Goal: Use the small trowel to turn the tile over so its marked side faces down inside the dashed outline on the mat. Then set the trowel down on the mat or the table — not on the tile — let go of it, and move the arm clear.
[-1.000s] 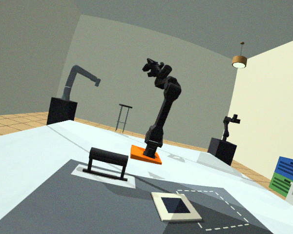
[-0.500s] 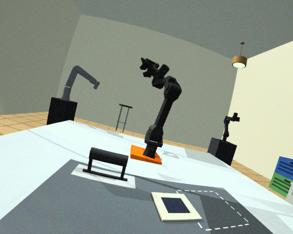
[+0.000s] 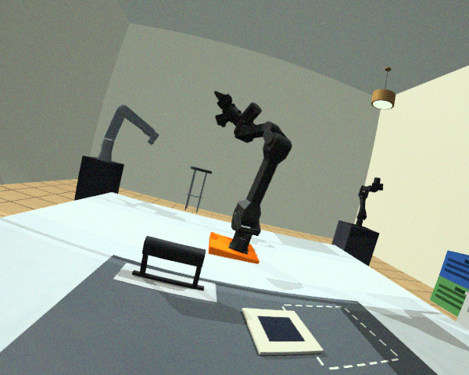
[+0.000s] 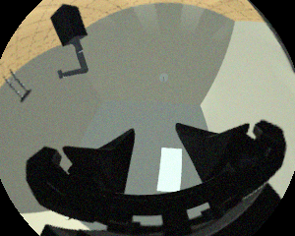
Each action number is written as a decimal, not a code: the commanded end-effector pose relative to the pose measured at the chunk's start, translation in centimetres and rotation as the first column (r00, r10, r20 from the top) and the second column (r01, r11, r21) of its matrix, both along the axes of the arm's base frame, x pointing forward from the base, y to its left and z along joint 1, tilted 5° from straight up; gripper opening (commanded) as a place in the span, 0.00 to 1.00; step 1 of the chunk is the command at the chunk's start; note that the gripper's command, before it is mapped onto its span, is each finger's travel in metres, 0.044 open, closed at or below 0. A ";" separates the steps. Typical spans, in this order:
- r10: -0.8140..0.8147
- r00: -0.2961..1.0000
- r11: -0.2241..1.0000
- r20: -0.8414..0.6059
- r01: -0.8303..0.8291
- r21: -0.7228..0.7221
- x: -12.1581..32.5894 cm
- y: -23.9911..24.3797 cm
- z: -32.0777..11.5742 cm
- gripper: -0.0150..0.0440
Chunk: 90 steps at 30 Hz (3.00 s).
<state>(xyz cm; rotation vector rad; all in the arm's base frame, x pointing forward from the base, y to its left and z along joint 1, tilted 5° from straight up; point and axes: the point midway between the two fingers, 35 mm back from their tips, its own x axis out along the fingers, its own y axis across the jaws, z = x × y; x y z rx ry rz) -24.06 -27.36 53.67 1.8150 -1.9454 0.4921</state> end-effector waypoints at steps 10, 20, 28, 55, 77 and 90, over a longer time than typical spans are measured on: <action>0.238 0.907 0.964 0.347 -0.264 0.030 2.5 -4.1 -3.3 0.76; 0.360 0.718 0.890 0.596 -0.455 0.011 5.3 -7.1 -6.0 0.76; 0.393 0.512 0.813 0.764 -0.581 -0.029 8.0 -9.2 -8.3 0.76; 0.061 -0.264 0.564 0.963 -0.787 -0.251 19.3 -13.5 -16.6 0.76; -0.478 -0.625 0.519 0.617 -0.768 -0.375 30.3 -12.7 -23.8 0.76; -0.714 -0.656 0.566 0.245 -0.746 -0.350 36.7 -10.2 -28.2 0.76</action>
